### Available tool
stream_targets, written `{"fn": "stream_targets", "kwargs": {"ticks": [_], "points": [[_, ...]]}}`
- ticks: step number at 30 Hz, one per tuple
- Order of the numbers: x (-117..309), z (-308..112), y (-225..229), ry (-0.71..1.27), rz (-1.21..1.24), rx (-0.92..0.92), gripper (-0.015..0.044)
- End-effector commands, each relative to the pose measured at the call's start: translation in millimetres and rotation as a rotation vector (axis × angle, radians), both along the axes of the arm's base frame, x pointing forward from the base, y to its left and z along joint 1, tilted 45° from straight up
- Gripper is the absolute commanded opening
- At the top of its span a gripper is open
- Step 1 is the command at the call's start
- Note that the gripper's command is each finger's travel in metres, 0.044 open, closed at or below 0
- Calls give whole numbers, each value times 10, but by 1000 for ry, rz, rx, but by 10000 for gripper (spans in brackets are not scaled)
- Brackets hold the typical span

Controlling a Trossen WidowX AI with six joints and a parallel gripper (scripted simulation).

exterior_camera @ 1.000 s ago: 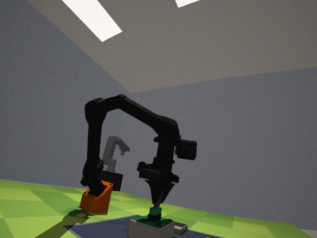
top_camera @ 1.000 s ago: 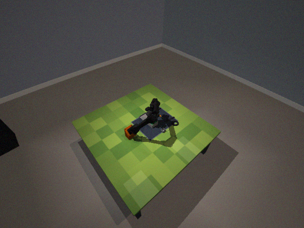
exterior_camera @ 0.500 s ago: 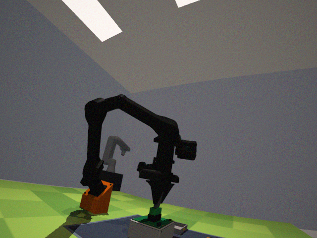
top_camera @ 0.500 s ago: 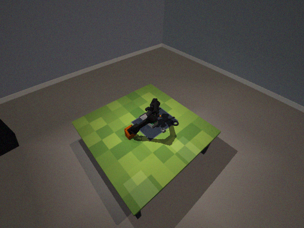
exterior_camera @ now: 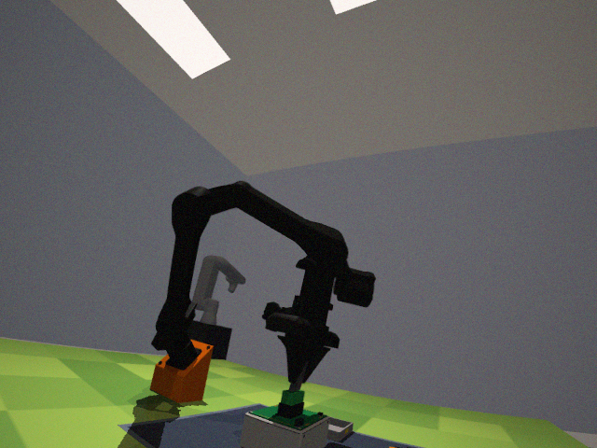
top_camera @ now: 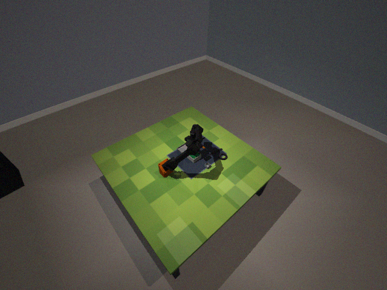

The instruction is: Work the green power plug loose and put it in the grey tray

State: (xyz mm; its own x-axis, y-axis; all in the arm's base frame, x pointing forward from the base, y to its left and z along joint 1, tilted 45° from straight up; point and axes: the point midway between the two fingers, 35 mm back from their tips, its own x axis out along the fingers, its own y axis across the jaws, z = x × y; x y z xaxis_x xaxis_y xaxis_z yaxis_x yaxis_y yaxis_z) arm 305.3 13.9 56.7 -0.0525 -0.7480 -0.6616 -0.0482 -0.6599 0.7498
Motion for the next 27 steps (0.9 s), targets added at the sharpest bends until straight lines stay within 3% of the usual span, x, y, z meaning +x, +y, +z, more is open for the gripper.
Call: {"fn": "stream_targets", "kwargs": {"ticks": [1, 11, 22, 27], "points": [[-3, 91, 139, -6, 37, 11, 0], [-7, 229, 32, -17, 38, 213, 0], [-2, 84, 186, -4, 37, -34, 0], [-2, 83, 204, -3, 37, -49, 0]]}}
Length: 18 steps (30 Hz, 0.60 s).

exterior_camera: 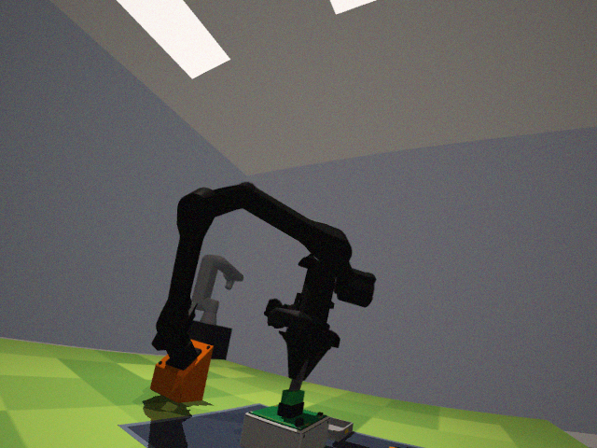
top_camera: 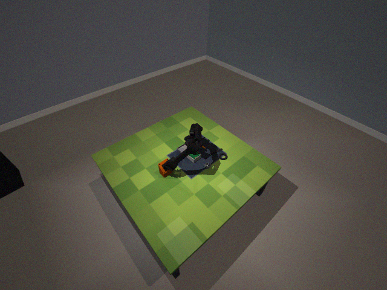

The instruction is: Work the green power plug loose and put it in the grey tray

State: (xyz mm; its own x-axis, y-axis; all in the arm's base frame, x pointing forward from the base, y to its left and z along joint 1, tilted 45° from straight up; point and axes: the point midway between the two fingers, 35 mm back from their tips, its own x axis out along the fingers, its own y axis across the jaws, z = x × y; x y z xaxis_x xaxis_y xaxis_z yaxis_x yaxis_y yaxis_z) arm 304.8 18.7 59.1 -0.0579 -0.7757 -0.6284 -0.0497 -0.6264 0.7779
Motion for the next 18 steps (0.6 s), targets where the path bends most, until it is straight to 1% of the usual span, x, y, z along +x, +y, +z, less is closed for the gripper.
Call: {"fn": "stream_targets", "kwargs": {"ticks": [1, 8, 11, 14, 18], "points": [[4, 70, 148, -5, 42, 10, 0], [1, 202, 50, -16, 43, 199, 0], [0, 236, 20, -18, 43, 251, 0], [0, 238, 25, -18, 43, 249, 0], [2, 194, 81, -14, 43, 167, 0]]}}
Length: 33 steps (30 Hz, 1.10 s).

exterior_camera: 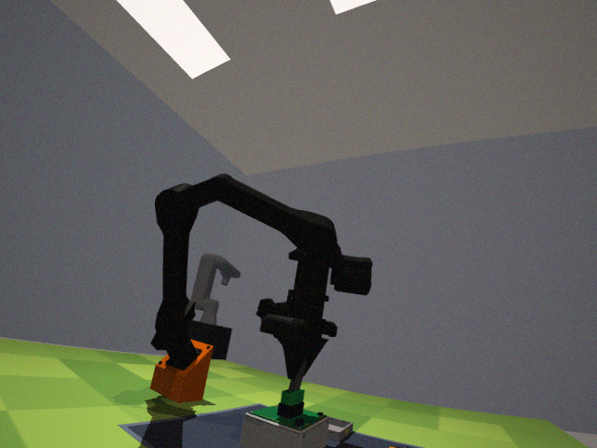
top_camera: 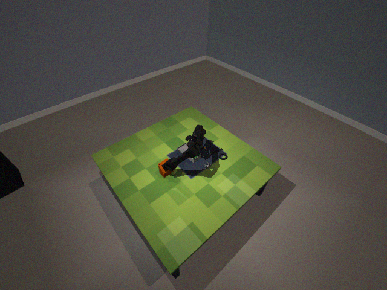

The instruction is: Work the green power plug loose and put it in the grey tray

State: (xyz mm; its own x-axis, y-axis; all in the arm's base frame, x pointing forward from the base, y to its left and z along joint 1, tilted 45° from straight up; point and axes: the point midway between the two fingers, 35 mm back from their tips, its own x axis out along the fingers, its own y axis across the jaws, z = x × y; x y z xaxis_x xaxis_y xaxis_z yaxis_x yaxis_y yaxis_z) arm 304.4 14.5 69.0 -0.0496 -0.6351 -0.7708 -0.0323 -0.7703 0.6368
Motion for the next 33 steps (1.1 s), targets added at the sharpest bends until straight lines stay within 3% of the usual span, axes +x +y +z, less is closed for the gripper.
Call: {"fn": "stream_targets", "kwargs": {"ticks": [1, 10, 24, 33], "points": [[6, 78, 142, -22, 23, -64, 0], [9, -2, 245, -15, 23, -215, 0], [5, 185, 106, -27, 22, 54, 0], [9, 63, 239, -18, 23, -157, 0]]}}
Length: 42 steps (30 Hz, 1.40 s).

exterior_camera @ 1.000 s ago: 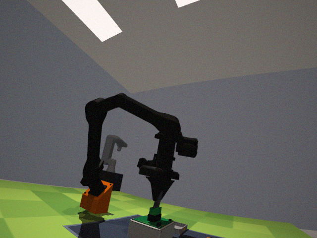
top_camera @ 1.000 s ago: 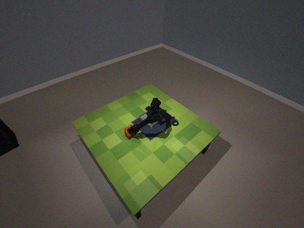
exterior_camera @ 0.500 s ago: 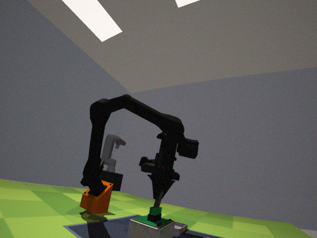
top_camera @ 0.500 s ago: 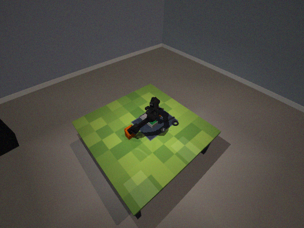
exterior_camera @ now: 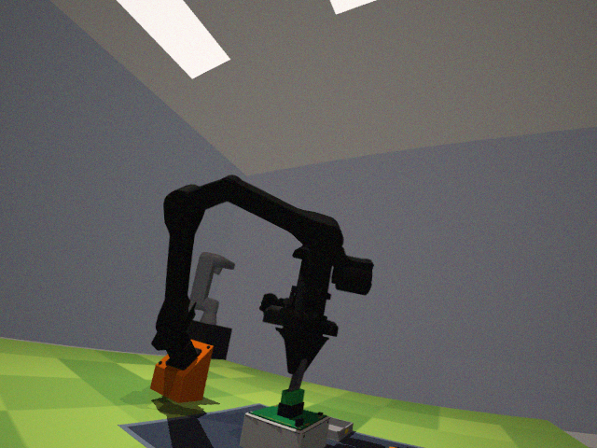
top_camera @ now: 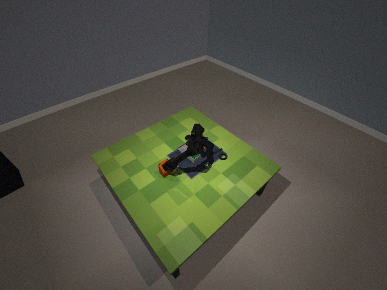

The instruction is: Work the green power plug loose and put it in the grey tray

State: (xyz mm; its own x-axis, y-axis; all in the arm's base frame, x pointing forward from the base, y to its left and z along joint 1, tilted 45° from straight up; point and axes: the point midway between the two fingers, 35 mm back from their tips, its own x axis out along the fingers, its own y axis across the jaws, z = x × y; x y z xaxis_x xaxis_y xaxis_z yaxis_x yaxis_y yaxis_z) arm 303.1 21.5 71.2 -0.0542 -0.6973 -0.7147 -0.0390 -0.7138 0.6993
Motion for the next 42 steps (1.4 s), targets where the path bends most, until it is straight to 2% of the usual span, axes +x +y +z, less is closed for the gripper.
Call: {"fn": "stream_targets", "kwargs": {"ticks": [1, 5, 12, 23, 32, 42], "points": [[22, 35, 191, -14, 32, -96, 0], [23, 13, 216, -12, 32, -135, 0], [21, 104, 142, -18, 32, 2, 0], [23, 170, 206, -18, 31, 3, 0], [17, -44, -4, -19, 31, 2, 0], [17, -44, -4, -19, 31, 2, 250]]}}
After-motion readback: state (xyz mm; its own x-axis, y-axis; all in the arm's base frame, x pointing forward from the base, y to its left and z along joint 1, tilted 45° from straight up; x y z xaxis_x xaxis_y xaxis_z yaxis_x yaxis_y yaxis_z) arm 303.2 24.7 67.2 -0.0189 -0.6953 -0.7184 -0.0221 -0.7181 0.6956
